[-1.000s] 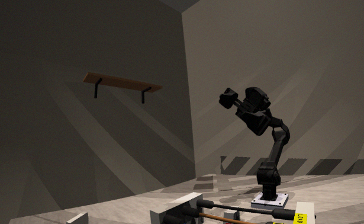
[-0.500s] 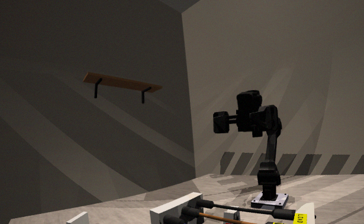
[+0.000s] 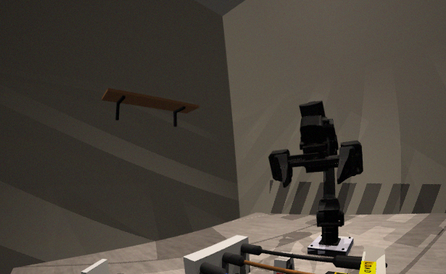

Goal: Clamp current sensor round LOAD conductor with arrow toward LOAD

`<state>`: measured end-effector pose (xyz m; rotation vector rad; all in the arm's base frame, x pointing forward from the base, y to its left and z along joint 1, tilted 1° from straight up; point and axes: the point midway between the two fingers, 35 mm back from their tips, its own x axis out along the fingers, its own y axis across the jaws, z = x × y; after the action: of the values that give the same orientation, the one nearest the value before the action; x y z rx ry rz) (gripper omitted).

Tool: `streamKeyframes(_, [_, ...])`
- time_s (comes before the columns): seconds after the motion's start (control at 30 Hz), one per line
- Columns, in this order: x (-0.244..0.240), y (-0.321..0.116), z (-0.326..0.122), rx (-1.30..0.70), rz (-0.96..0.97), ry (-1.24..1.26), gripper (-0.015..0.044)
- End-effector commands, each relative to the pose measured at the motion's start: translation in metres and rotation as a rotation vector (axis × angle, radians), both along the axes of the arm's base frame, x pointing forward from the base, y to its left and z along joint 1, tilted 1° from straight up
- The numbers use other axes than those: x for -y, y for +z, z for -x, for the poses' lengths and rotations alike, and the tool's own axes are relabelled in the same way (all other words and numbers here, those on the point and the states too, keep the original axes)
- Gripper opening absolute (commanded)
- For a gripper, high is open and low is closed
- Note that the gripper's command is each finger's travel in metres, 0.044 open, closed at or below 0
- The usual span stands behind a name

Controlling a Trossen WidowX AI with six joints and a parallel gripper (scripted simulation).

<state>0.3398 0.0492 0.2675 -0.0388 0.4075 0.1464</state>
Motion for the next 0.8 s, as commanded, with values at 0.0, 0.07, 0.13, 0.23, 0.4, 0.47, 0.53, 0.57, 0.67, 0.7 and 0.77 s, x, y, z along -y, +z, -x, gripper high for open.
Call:
streamKeyframes(0.0, [-0.057, -0.05, 0.019, -0.513, 0.108, 0.179, 0.044])
streamKeyframes(0.07, [-0.069, -0.061, 0.033, -0.658, 0.155, 0.225, 0.044])
streamKeyframes(0.13, [-0.074, -0.064, 0.04, -0.717, 0.176, 0.243, 0.044])
streamKeyframes(0.23, [-0.074, -0.064, 0.04, -0.718, 0.177, 0.243, 0.044])
streamKeyframes(0.4, [-0.074, -0.064, 0.04, -0.718, 0.177, 0.243, 0.044])
streamKeyframes(0.47, [-0.074, -0.064, 0.04, -0.718, 0.177, 0.243, 0.044])
streamKeyframes(0.53, [-0.074, -0.064, 0.04, -0.718, 0.177, 0.243, 0.044])
streamKeyframes(0.57, [-0.074, -0.064, 0.04, -0.718, 0.177, 0.243, 0.044])
streamKeyframes(0.67, [-0.074, -0.064, 0.04, -0.718, 0.177, 0.243, 0.044])
streamKeyframes(0.7, [-0.074, -0.064, 0.04, -0.718, 0.177, 0.243, 0.044])
streamKeyframes(0.77, [-0.074, -0.064, 0.04, -0.718, 0.177, 0.243, 0.044])
